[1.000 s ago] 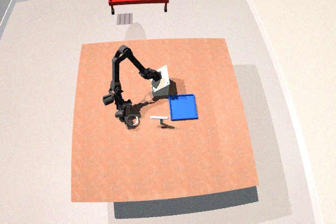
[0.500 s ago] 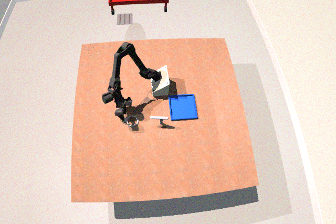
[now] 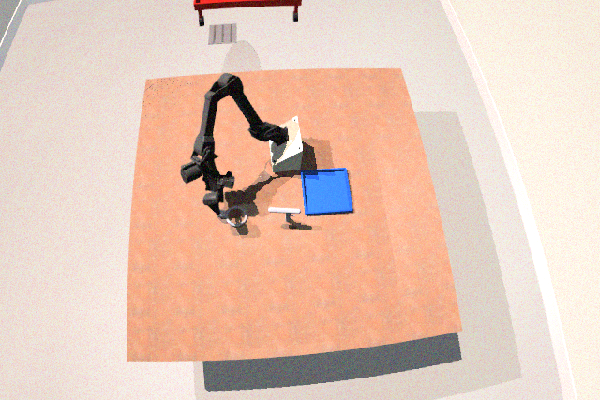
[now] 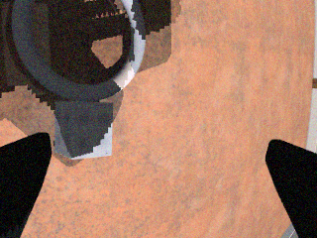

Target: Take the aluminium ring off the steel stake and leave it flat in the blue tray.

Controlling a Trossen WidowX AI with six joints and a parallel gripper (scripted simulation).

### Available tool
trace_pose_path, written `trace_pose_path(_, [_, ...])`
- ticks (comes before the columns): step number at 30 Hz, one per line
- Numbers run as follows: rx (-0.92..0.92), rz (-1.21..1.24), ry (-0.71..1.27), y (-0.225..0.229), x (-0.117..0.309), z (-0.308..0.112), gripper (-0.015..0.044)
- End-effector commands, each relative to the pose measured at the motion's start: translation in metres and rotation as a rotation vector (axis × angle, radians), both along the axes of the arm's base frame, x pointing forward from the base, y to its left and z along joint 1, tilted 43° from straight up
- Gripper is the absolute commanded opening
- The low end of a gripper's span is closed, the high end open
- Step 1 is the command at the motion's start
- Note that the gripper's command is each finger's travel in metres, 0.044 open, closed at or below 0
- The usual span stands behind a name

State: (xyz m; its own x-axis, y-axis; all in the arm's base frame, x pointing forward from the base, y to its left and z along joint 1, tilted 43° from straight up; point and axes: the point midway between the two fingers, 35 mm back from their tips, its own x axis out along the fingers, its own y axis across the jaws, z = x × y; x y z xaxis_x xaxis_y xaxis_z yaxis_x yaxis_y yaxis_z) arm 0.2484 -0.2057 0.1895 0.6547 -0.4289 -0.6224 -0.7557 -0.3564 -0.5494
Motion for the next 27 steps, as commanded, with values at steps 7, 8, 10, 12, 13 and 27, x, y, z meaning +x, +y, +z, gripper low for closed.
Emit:
trace_pose_path(7, [-0.001,0.001,-0.001,0.000,0.000,0.000,0.0440])
trace_pose_path(8, [-0.001,0.001,-0.001,0.000,0.000,0.000,0.0440])
trace_pose_path(10, [-0.001,0.001,-0.001,0.000,0.000,0.000,0.0440])
trace_pose_path(12, [-0.001,0.001,-0.001,0.000,0.000,0.000,0.0440])
trace_pose_path(13, [-0.001,0.001,-0.001,0.000,0.000,0.000,0.0440])
trace_pose_path(27, [0.092,-0.299,0.211,-0.007,0.009,-0.017,0.0200])
